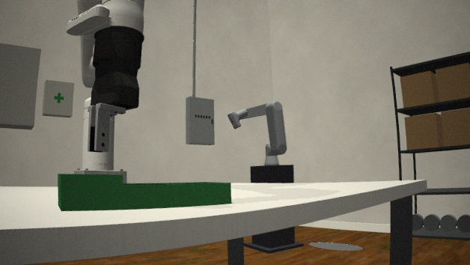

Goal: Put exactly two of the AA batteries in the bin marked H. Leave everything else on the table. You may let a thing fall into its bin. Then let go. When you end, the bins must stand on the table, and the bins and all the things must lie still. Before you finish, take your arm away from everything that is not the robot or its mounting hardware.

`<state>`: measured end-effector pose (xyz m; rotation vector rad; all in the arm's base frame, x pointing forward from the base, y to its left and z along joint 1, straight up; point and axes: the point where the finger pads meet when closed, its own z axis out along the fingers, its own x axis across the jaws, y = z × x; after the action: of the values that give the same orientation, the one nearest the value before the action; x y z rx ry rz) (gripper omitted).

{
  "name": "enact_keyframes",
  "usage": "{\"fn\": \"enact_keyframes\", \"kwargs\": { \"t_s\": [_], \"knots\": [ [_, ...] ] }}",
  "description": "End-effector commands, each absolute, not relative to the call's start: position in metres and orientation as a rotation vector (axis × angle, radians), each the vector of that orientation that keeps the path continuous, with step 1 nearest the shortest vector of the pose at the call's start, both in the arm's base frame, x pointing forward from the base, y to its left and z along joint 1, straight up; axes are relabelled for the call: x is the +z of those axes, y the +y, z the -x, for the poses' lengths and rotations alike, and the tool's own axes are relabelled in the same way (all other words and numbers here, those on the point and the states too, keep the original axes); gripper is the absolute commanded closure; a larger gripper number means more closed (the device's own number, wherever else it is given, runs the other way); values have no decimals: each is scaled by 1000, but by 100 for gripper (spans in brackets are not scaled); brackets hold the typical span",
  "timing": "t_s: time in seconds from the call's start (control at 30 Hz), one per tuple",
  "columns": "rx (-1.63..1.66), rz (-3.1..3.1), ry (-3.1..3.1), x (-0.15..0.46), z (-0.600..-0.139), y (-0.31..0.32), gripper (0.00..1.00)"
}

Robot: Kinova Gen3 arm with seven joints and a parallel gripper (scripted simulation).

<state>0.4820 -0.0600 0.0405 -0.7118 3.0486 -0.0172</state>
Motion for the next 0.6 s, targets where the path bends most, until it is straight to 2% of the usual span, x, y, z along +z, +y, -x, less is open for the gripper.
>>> {"fn": "enact_keyframes", "kwargs": {
  "t_s": [0.0,0.57],
  "knots": [
    [9,834,3023,39,-480,-69,69],
    [5,1882,2506,39,-480,-69,69]
  ]
}}
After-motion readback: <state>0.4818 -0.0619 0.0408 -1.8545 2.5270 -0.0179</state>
